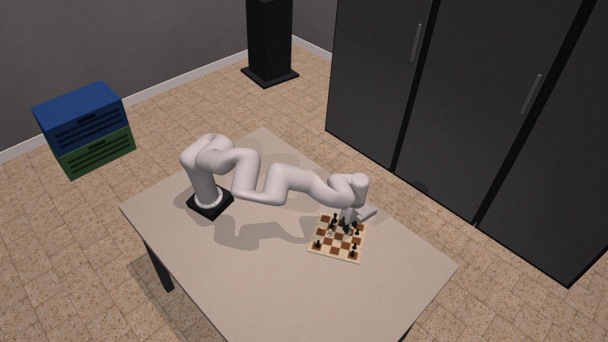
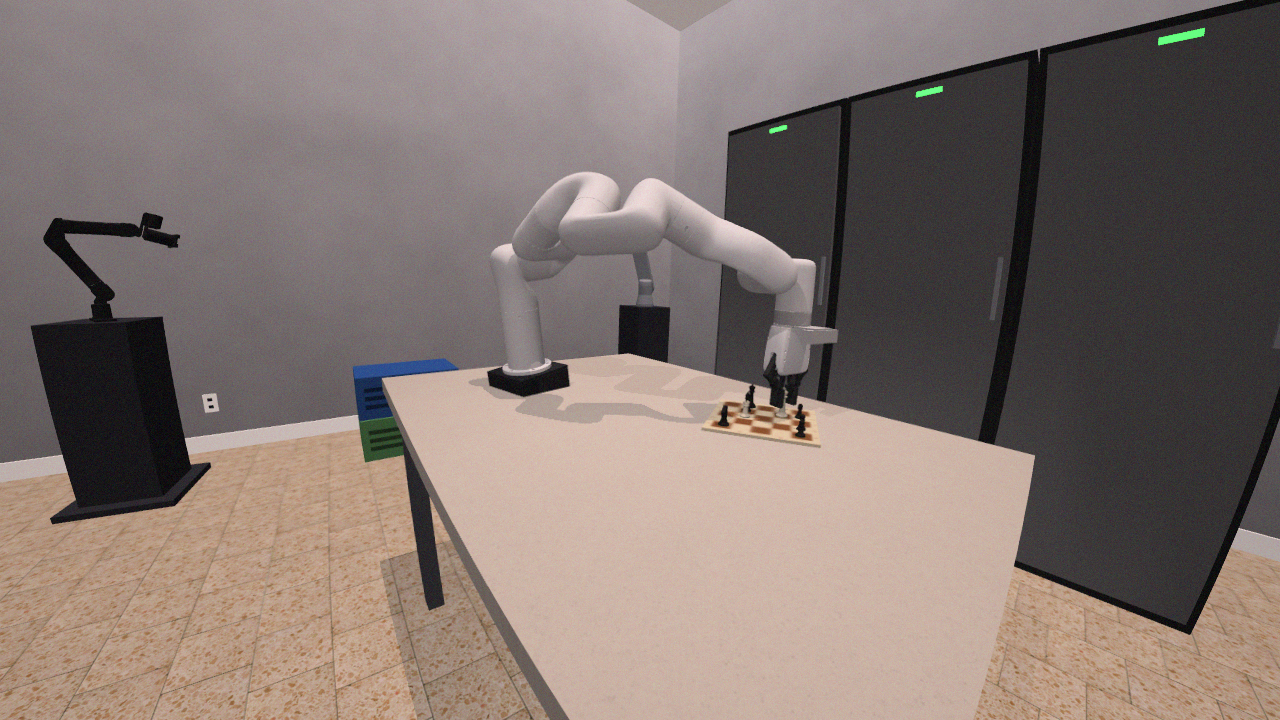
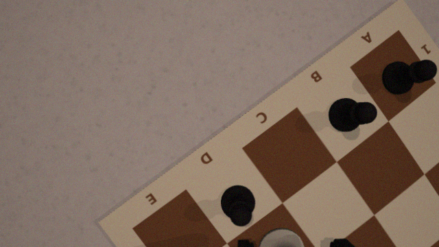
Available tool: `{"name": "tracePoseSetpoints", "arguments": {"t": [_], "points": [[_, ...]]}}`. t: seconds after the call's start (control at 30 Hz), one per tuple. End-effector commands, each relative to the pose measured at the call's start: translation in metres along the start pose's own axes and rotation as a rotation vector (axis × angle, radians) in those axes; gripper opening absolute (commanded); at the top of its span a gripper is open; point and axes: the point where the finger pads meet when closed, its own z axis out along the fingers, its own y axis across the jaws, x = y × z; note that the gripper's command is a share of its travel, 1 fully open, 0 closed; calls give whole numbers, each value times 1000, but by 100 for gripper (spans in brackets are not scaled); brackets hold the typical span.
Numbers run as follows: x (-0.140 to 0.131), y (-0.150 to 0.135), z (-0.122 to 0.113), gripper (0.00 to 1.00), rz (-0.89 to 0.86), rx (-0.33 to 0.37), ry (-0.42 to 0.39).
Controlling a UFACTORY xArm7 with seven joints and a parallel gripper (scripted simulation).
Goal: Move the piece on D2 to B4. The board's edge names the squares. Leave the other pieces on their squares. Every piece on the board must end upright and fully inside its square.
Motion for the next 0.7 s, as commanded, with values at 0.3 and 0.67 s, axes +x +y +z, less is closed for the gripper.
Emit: {"name": "tracePoseSetpoints", "arguments": {"t": [0.3, 0.67], "points": [[1, -1, -3, 43, 0, 4, 3], [1, -1, -3, 0, 0, 4, 3]]}}
